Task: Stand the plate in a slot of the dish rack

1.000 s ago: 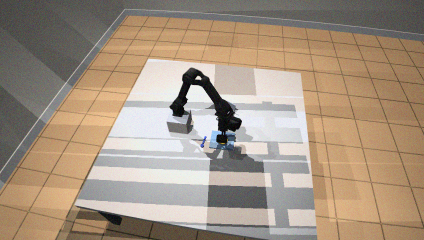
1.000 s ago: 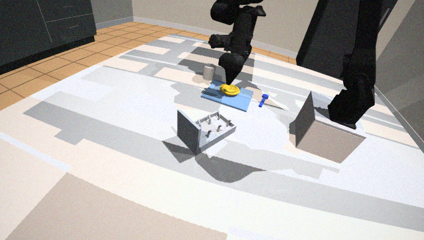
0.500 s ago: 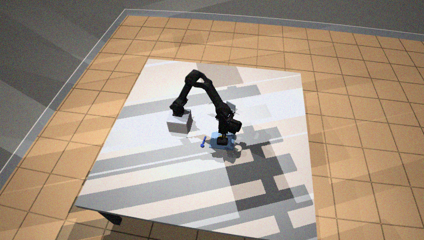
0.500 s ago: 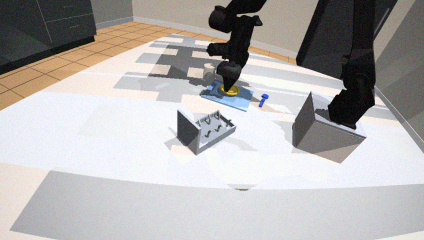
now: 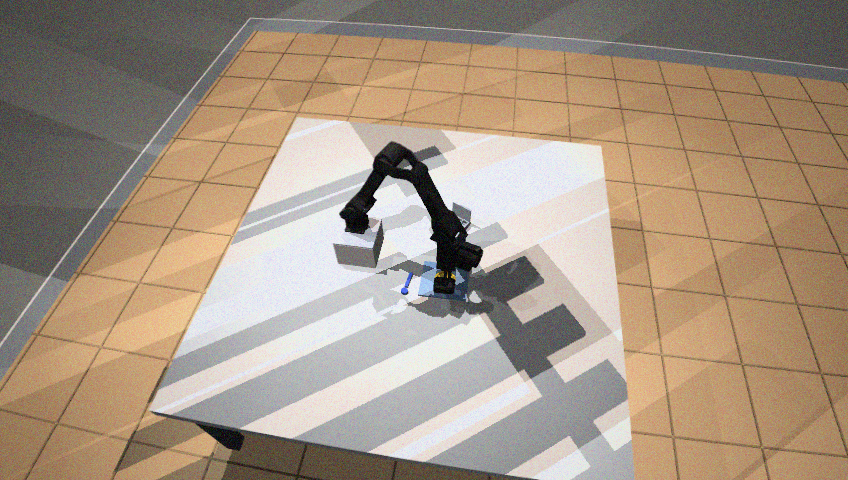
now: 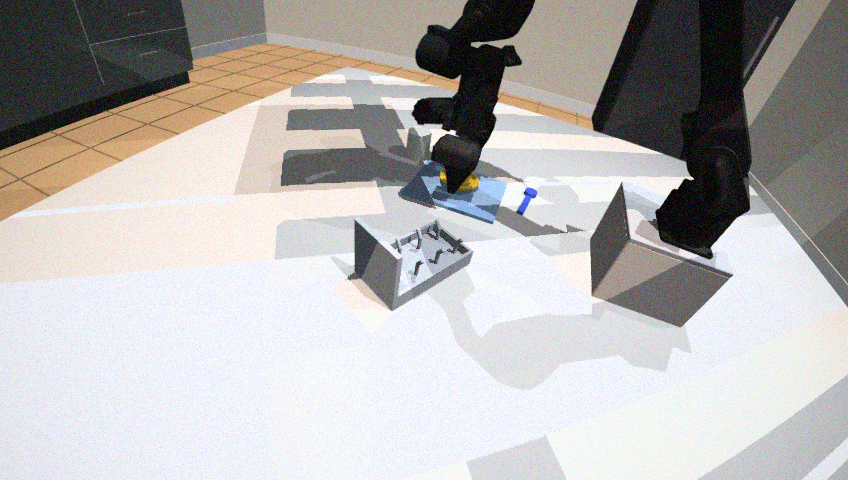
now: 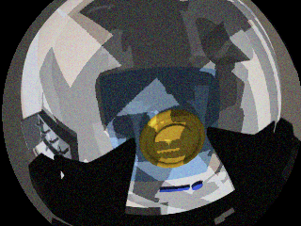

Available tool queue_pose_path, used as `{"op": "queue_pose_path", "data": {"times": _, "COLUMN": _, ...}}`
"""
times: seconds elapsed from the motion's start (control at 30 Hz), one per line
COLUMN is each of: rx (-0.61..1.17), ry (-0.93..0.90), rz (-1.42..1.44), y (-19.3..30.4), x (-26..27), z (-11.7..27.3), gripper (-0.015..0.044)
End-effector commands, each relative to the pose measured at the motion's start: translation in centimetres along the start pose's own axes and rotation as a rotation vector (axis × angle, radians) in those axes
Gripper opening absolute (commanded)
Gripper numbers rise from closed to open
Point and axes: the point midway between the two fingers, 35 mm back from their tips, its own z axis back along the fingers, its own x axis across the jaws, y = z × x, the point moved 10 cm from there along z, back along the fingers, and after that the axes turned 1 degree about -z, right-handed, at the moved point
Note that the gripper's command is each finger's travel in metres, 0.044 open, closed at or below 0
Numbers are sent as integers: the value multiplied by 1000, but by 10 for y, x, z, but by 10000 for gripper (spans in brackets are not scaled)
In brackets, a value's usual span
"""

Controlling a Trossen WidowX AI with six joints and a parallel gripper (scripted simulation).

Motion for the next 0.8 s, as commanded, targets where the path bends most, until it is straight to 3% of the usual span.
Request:
{"op": "queue_pose_path", "data": {"times": 0.0, "rx": 12, "ry": -1, "rz": -7, "y": 2, "x": 0, "z": -4, "gripper": 371}}
{"op": "queue_pose_path", "data": {"times": 0.13, "rx": 12, "ry": -1, "rz": -7, "y": 2, "x": 0, "z": -4, "gripper": 371}}
{"op": "queue_pose_path", "data": {"times": 0.5, "rx": 12, "ry": -1, "rz": -7, "y": 2, "x": 0, "z": -4, "gripper": 297}}
{"op": "queue_pose_path", "data": {"times": 0.77, "rx": 13, "ry": 5, "rz": -10, "y": -4, "x": -2, "z": 20, "gripper": 87}}
